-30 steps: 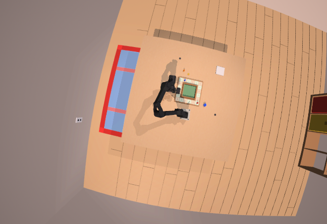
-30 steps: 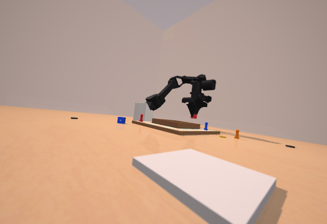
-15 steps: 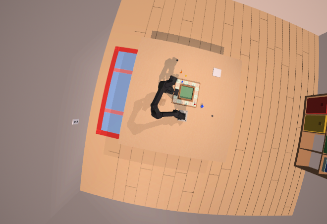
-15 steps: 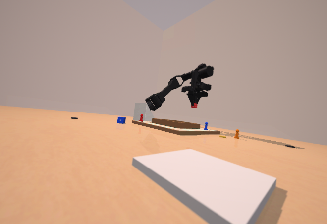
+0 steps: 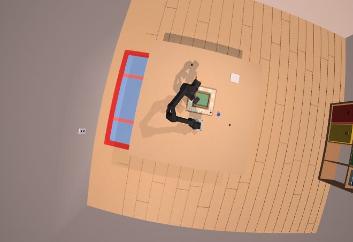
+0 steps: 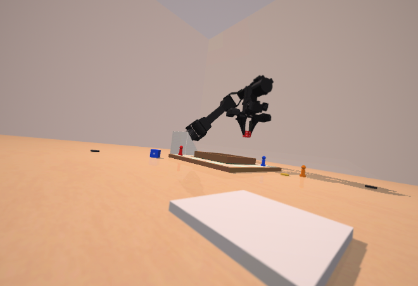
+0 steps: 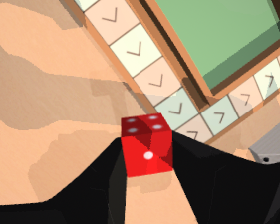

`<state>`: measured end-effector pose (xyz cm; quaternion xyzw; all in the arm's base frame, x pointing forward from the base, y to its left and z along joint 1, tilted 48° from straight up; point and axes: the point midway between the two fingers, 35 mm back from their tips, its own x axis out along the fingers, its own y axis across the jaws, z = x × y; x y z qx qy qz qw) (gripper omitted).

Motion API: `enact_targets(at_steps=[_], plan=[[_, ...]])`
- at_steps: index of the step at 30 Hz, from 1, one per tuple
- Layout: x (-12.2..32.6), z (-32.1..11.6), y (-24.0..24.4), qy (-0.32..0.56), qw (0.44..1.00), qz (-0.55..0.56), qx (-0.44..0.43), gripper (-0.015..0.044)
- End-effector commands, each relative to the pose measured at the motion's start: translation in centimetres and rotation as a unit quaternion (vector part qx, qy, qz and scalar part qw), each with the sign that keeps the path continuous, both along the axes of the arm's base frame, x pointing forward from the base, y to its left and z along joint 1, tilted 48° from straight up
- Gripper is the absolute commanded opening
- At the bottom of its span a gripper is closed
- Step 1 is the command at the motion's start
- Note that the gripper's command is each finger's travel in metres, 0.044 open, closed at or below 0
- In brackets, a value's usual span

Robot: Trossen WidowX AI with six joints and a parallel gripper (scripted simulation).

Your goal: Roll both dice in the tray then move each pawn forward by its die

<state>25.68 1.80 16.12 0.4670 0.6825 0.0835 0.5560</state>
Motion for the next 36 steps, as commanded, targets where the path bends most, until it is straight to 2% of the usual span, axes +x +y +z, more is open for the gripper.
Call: enact_targets(at_steps=[1,14,28,36], plan=[[0.4,-1.5,-1.0,0.045,0.998,-0.038,0.001,0.0000],[1.5,-6.6,-4.3,0.199,0.965,-0.173,0.011,0.0000],[1.5,-12.7,-7.3,0.362,0.876,-0.317,0.023,0.0000],[1.3,-13.5,-7.4,0.378,0.865,-0.331,0.000,0.0000]])
